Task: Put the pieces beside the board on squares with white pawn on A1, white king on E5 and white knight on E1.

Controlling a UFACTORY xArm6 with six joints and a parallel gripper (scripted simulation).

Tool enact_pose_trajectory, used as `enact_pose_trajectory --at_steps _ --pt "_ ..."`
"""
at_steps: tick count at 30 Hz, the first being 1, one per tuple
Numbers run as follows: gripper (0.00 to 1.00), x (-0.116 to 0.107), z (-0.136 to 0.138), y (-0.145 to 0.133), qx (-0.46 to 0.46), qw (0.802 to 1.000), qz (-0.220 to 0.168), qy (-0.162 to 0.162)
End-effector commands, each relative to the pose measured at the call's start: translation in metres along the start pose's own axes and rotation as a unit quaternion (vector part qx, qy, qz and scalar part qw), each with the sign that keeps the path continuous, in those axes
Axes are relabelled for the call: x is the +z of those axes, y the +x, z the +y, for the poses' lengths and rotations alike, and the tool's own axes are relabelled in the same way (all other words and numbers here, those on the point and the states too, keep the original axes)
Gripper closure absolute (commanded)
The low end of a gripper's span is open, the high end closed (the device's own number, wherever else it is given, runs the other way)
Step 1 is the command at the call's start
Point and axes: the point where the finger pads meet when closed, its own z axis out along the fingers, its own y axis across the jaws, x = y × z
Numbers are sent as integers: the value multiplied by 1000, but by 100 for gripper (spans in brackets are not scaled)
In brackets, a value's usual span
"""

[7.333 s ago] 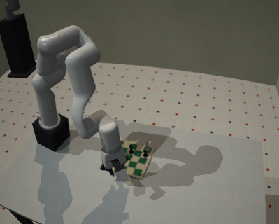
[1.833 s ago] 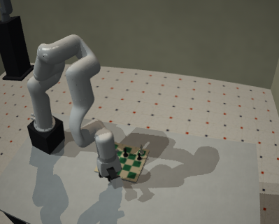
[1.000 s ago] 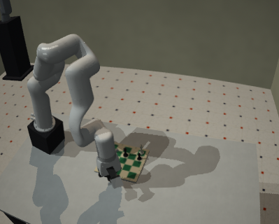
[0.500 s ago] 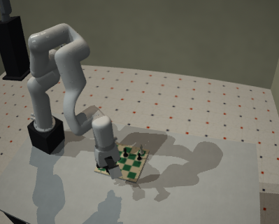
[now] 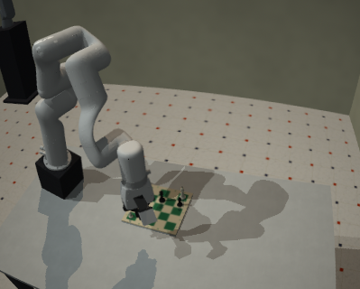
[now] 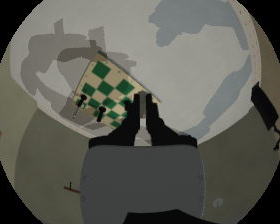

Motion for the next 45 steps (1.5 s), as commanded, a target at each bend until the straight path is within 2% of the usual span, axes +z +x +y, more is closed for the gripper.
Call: enact_pose_trajectory --at_steps 1,2,4,5,6,8,28,34,43,45 --pt "100 -4 -38 8 4 1000 2 2" --pt "100 -6 -58 10 6 1000 2 2" --pt "100 -6 -58 10 6 1000 2 2" --pt "100 -7 -77 11 8 1000 2 2" --pt "100 -7 -77 11 8 1000 2 2" --pt "100 -9 -96 11 11 1000 3 1" --pt "100 -5 -97 11 11 1000 3 1" --pt "100 13 -97 12 11 1000 2 1" --pt "100 55 -98 13 11 1000 2 1" --pt "100 55 -98 13 11 1000 2 1"
